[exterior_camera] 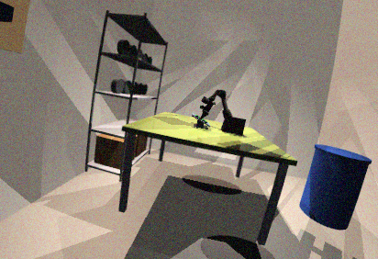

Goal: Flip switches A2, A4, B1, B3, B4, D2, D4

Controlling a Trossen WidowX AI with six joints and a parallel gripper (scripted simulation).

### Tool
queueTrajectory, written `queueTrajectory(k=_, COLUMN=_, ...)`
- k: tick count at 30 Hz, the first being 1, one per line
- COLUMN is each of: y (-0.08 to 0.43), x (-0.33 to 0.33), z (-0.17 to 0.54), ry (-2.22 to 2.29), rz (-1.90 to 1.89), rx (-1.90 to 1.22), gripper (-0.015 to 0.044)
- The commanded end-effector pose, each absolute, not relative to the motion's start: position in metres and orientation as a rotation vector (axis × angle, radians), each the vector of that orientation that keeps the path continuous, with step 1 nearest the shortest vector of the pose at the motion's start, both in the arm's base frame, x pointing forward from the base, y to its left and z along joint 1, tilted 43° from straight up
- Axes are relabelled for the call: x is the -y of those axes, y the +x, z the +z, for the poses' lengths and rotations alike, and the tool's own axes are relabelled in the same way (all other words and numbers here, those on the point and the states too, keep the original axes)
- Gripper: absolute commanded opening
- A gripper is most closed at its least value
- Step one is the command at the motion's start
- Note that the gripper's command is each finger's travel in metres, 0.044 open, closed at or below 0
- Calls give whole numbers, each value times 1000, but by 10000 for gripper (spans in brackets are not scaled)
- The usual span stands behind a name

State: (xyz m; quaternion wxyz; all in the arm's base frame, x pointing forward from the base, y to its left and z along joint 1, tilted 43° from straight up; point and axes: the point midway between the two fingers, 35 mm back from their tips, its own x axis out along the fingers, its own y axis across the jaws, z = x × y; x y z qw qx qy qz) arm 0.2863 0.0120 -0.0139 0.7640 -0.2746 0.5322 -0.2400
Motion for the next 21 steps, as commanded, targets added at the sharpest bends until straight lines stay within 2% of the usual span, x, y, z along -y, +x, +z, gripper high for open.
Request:
queueTrajectory(k=1, y=287, x=-10, z=-14, ry=-604, rz=-524, rx=-1157, gripper=0)
queueTrajectory(k=11, y=287, x=-9, z=-15, ry=-604, rz=-524, rx=-1157, gripper=0)
queueTrajectory(k=21, y=269, x=-54, z=29, ry=-597, rz=-531, rx=-1184, gripper=0)
